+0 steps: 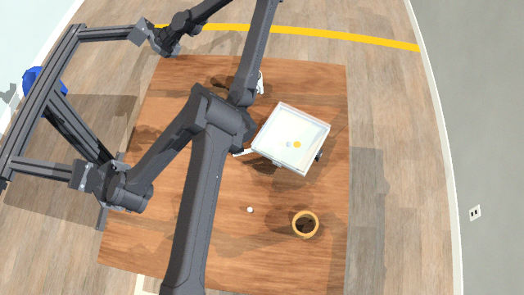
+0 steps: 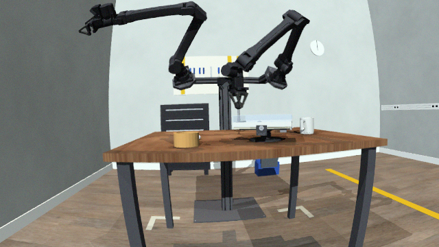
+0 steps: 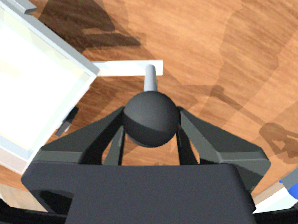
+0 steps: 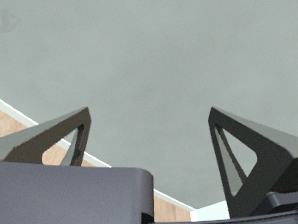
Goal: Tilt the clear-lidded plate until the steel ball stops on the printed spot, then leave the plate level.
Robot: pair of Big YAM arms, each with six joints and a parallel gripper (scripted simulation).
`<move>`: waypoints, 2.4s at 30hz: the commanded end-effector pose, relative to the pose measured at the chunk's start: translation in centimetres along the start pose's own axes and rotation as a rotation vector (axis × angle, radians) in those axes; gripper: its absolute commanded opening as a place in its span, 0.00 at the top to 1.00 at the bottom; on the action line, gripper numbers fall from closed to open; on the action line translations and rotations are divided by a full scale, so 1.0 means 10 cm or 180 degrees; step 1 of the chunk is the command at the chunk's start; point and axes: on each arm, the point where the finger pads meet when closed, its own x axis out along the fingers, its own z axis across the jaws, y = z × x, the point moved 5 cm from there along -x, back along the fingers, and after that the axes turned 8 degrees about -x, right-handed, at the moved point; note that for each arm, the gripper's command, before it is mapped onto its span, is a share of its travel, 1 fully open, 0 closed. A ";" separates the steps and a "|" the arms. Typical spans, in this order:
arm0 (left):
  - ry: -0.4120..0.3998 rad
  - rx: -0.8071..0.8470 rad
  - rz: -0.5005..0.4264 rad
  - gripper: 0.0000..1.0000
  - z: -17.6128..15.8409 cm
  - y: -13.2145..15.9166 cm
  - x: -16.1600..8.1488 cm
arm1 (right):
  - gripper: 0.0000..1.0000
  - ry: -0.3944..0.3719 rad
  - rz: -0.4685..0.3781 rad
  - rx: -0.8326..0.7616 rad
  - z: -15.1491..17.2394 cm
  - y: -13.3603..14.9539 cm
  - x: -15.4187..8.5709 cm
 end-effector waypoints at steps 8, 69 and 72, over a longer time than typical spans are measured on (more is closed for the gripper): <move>0.0010 0.0033 -0.0154 1.00 0.00 -0.26 -0.14 | 0.00 0.0083 -0.0231 -0.0003 -0.13 -0.32 -0.07; -0.0017 -0.0045 -0.0063 1.00 0.10 0.15 0.07 | 0.00 0.0083 -0.0231 -0.0003 -0.13 -0.32 -0.07; -0.0013 -0.0031 -0.0049 1.00 0.08 0.16 0.09 | 0.00 0.0083 -0.0231 -0.0003 -0.13 -0.32 -0.07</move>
